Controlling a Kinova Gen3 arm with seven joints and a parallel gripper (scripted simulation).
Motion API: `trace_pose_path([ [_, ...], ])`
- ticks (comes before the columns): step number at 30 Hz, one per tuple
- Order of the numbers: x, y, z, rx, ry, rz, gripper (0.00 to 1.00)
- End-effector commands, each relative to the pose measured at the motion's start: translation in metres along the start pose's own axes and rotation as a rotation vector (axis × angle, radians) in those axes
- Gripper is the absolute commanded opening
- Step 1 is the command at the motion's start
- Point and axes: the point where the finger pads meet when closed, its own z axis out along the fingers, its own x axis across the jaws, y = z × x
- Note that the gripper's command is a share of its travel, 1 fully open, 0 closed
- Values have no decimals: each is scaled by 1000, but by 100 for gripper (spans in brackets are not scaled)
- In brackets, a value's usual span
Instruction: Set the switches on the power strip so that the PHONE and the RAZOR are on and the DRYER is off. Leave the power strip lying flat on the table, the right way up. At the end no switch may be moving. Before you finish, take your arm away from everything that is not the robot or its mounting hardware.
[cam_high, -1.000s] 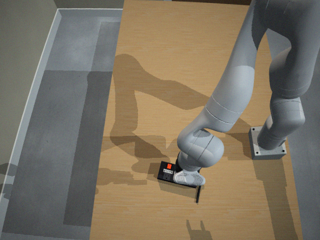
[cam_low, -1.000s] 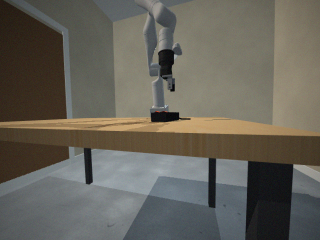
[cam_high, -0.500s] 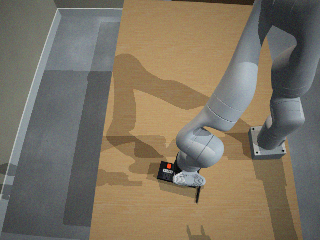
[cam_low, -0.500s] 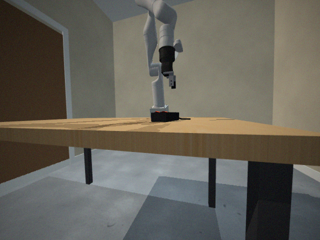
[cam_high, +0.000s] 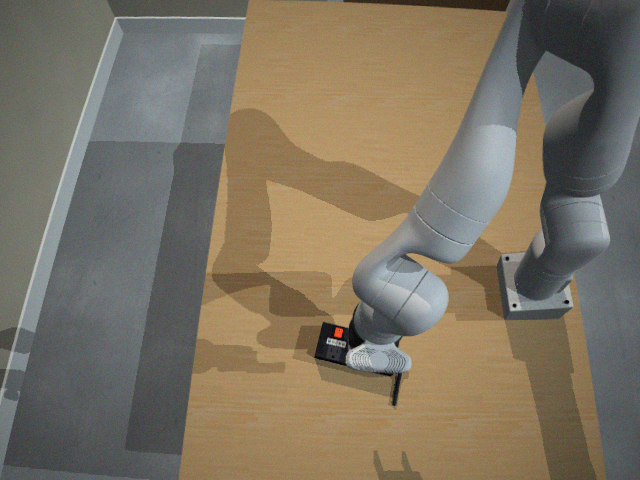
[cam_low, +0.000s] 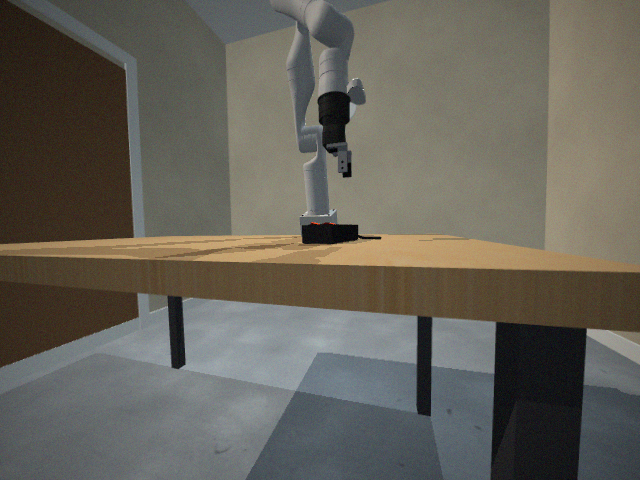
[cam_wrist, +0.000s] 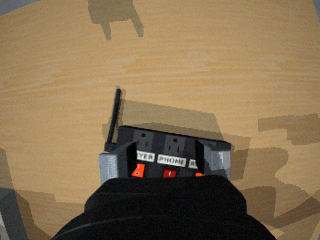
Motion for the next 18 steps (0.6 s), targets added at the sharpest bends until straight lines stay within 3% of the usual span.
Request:
trace_pose_path([
  [1, 0, 0, 0, 0, 1, 4, 100],
  [18, 0, 1, 6, -2, 4, 128, 100],
])
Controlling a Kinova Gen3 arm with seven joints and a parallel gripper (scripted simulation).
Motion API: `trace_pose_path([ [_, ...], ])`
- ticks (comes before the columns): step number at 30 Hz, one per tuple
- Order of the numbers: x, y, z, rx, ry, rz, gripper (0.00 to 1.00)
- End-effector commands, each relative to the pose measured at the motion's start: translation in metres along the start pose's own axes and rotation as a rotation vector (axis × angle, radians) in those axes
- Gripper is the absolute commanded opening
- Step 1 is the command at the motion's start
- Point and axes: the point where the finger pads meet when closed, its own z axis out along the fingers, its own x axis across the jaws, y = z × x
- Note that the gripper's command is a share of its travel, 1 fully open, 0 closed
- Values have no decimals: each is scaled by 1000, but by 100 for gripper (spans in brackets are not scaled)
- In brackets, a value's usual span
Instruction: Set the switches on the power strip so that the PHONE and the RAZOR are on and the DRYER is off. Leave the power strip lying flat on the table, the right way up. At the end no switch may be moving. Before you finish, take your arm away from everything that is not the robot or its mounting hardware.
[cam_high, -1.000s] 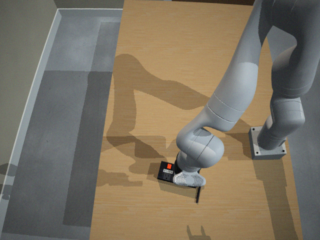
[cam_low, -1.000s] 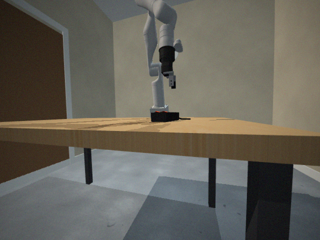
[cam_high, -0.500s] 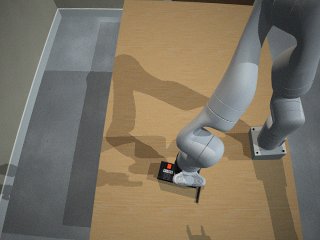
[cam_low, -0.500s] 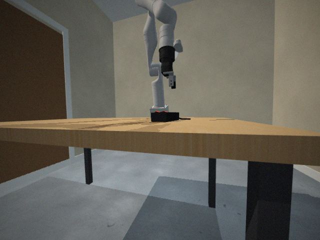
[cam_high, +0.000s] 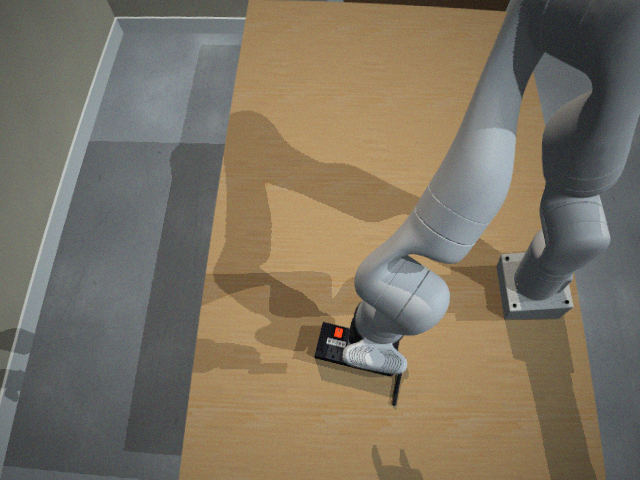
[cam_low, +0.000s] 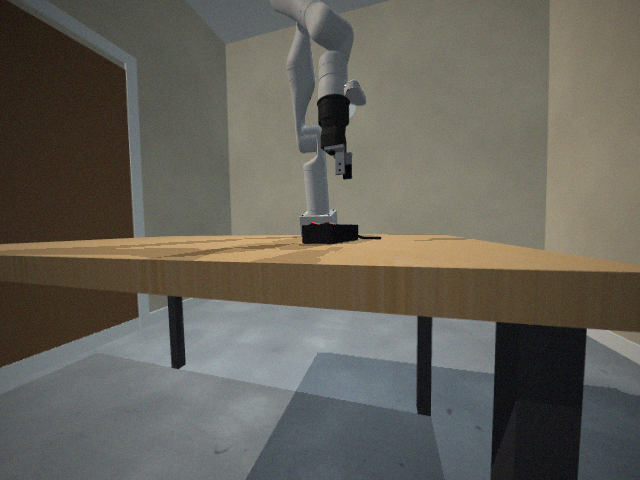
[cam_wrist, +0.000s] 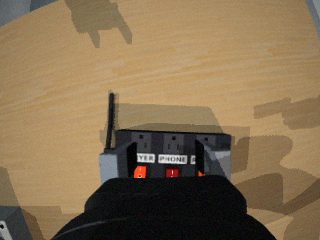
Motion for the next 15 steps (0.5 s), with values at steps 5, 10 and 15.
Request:
trace_pose_path([
  [5, -2, 1, 5, -2, 2, 97, 100],
  [10, -2, 2, 8, -2, 3, 159, 100],
  [15, -3, 5, 13, -3, 5, 279, 100],
])
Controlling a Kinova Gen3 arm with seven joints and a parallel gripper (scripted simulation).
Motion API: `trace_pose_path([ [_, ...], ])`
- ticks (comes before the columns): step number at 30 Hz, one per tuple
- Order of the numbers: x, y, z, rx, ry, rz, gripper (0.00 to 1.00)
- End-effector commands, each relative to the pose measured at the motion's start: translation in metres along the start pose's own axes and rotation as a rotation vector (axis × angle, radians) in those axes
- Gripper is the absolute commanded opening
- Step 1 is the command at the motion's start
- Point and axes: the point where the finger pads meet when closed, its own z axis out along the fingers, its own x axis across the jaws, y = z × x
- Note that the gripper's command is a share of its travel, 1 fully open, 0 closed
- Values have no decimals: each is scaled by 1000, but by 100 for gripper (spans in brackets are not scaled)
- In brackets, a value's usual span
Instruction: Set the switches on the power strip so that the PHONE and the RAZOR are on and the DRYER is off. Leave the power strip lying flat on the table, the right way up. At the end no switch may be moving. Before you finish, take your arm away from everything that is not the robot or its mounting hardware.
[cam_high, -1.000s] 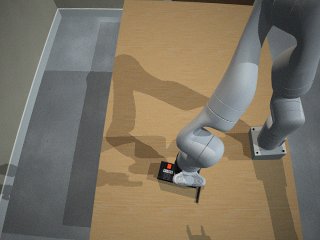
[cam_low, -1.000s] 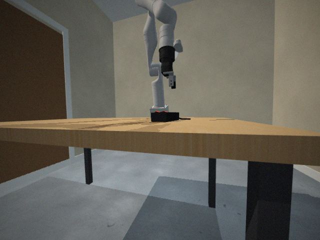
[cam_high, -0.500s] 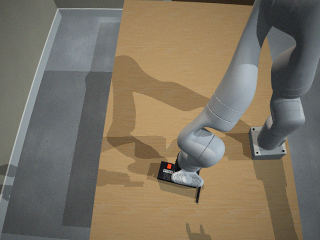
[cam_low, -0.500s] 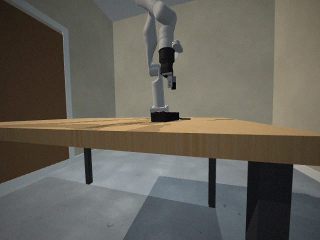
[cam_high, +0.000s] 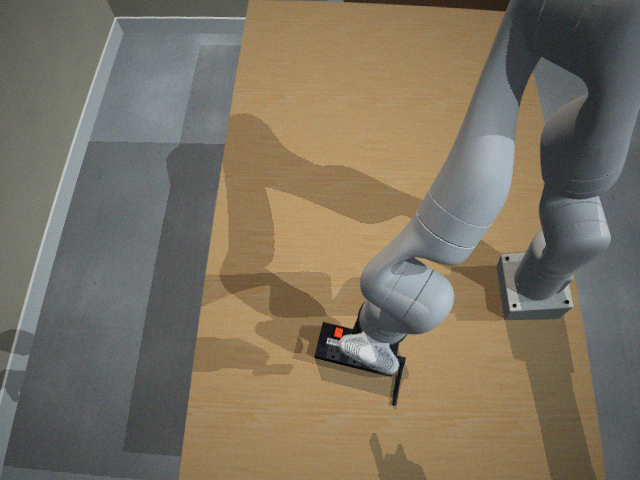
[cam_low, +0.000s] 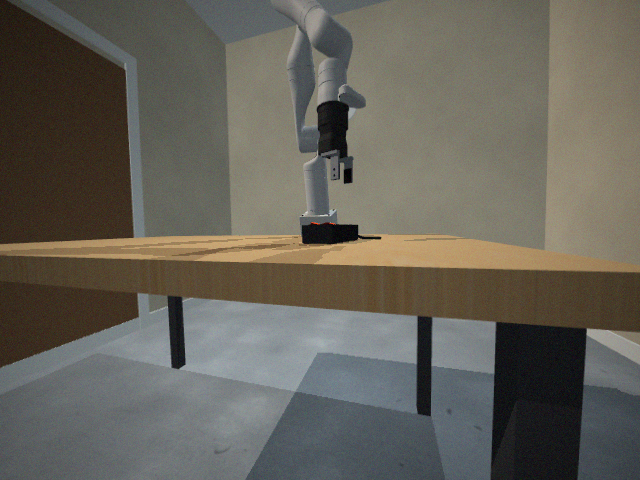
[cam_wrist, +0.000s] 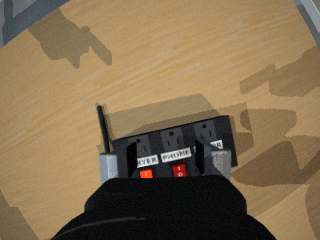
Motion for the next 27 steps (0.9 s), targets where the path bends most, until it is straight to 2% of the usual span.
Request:
trace_pose_path([
  [1, -3, 1, 3, -3, 1, 46, 100],
  [7, -4, 5, 10, -3, 3, 215, 100],
  [9, -4, 5, 10, -3, 3, 215, 100],
  [24, -8, 22, 27, -2, 4, 681, 100],
  [27, -9, 23, 28, -1, 4, 711, 100],
])
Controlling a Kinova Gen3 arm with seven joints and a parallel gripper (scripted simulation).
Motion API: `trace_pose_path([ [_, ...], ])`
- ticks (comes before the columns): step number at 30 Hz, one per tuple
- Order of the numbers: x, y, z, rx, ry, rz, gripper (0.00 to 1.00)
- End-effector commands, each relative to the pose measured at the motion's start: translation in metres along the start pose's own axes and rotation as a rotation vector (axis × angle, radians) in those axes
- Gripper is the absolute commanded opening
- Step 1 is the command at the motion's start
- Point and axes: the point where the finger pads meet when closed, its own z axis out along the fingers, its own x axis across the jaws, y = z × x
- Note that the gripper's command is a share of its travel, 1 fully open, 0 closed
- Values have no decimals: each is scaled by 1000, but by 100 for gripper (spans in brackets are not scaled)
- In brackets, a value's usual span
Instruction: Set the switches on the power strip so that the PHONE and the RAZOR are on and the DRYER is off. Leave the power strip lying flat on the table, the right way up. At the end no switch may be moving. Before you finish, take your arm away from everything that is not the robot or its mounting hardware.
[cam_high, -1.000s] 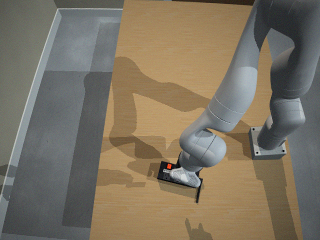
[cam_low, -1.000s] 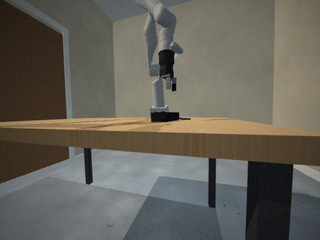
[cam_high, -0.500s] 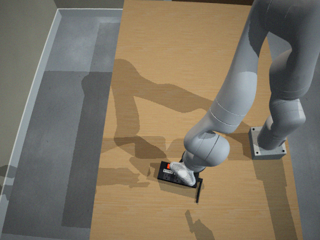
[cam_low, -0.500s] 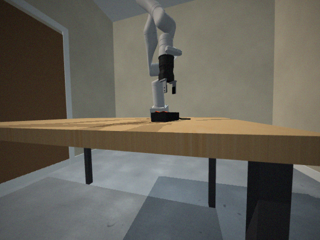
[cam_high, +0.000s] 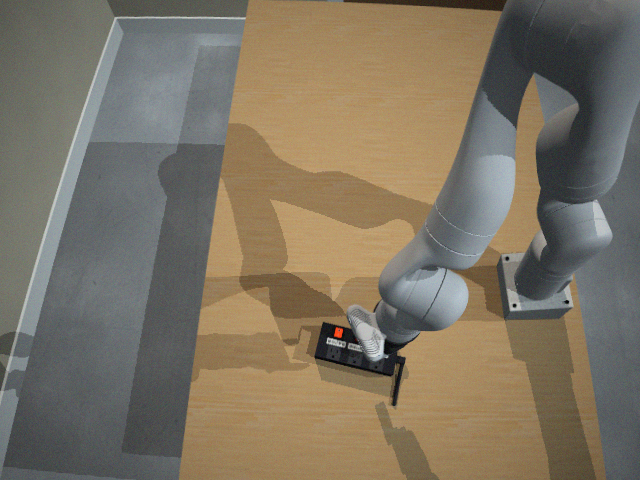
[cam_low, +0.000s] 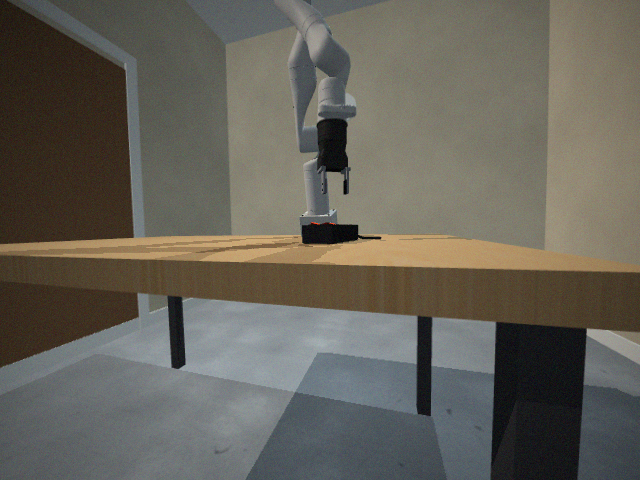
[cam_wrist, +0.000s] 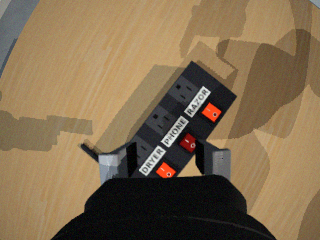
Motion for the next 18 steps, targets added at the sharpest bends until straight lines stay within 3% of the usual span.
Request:
trace_pose_path([
  [1, -3, 3, 2, 2, 3, 44, 100],
  [18, 2, 23, 14, -1, -2, 438, 100],
])
